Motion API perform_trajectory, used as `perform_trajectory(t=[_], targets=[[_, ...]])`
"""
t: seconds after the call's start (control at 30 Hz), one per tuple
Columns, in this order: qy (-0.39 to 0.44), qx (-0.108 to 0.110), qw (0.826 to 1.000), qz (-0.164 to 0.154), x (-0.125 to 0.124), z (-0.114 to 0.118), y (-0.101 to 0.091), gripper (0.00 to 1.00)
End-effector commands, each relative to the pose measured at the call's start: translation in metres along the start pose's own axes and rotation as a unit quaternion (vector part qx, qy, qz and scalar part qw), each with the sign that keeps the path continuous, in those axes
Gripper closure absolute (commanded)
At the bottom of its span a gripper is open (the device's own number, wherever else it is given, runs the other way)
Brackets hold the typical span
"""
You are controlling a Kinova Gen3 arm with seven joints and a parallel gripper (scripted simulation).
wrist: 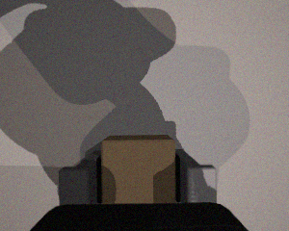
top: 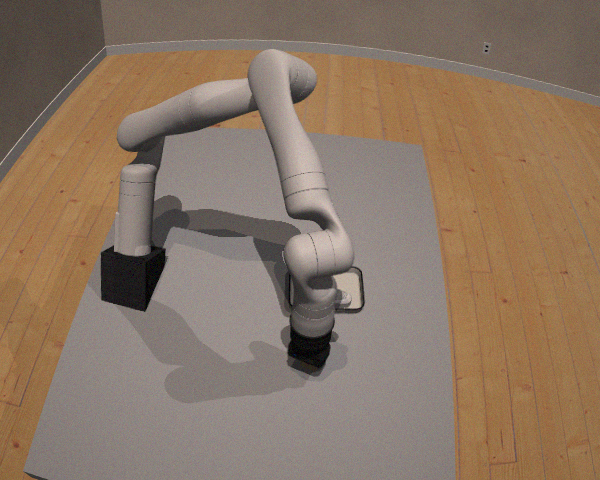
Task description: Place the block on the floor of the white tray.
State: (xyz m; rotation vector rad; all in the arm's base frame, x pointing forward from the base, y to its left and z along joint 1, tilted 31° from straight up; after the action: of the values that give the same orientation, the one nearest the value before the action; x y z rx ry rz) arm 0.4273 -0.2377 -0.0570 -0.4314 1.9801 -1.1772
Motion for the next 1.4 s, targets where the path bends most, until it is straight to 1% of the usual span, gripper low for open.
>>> perform_trajectory(t=[0.0, 0.27, 0.33, 0.57, 0.73, 0.97, 1.37], targets=[[0.000, 0.002, 1.000, 0.000, 0.000, 0.001, -0.005, 1.00], [0.000, 0.002, 1.000, 0.000, 0.000, 0.001, -0.026, 1.00], [0.000, 0.002, 1.000, 0.000, 0.000, 0.001, -0.026, 1.00], [0.000, 0.002, 1.000, 0.000, 0.000, 0.001, -0.048, 1.00], [0.000, 0.002, 1.000, 0.000, 0.000, 0.001, -0.058, 1.00], [0.000, 0.002, 1.000, 0.000, 0.000, 0.001, -0.063, 1.00], [0.000, 0.002, 1.000, 0.000, 0.000, 0.001, -0.063, 1.00]])
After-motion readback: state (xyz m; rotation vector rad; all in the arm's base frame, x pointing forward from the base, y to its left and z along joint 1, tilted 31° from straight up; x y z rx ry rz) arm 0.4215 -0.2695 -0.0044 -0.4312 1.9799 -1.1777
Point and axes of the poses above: the point where the finger pads meet when closed, its own y axis out along the fingers, its own z axis across the jaws, x = y × z, the point moved 8 cm from there along -y, back along the fingers, and after that the axes turned 15 degrees about y, right-handed, at the moved point
